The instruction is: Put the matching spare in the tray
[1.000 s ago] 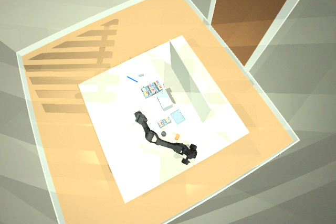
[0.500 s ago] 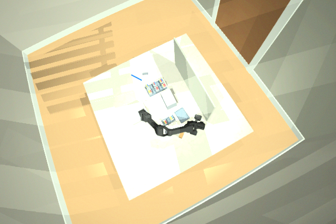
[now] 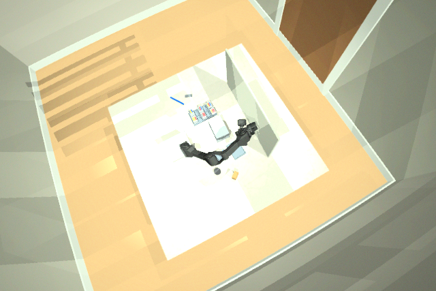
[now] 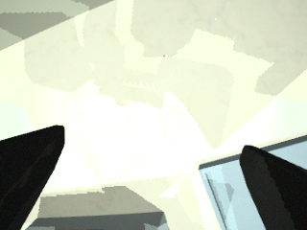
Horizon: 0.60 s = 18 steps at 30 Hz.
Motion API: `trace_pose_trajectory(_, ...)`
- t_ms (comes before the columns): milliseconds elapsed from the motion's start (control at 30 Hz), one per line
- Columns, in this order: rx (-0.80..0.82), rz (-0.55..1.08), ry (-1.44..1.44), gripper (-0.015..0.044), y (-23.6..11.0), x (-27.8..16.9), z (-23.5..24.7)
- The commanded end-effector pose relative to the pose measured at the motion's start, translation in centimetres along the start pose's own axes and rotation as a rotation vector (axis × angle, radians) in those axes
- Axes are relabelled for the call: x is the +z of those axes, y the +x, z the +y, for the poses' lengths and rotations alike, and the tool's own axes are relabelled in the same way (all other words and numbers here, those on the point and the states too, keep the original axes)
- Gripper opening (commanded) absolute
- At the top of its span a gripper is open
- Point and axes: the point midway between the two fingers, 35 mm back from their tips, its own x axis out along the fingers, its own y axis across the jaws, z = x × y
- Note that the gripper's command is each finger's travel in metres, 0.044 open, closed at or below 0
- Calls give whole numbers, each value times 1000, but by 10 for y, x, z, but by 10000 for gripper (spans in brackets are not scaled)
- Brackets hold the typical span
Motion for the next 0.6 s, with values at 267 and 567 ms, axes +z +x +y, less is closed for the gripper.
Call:
trace_pose_trajectory(267,-190,128,-352,440,-34,-80,97)
trace_pose_trajectory(567,-259,122,-417,440,-45,-95,110)
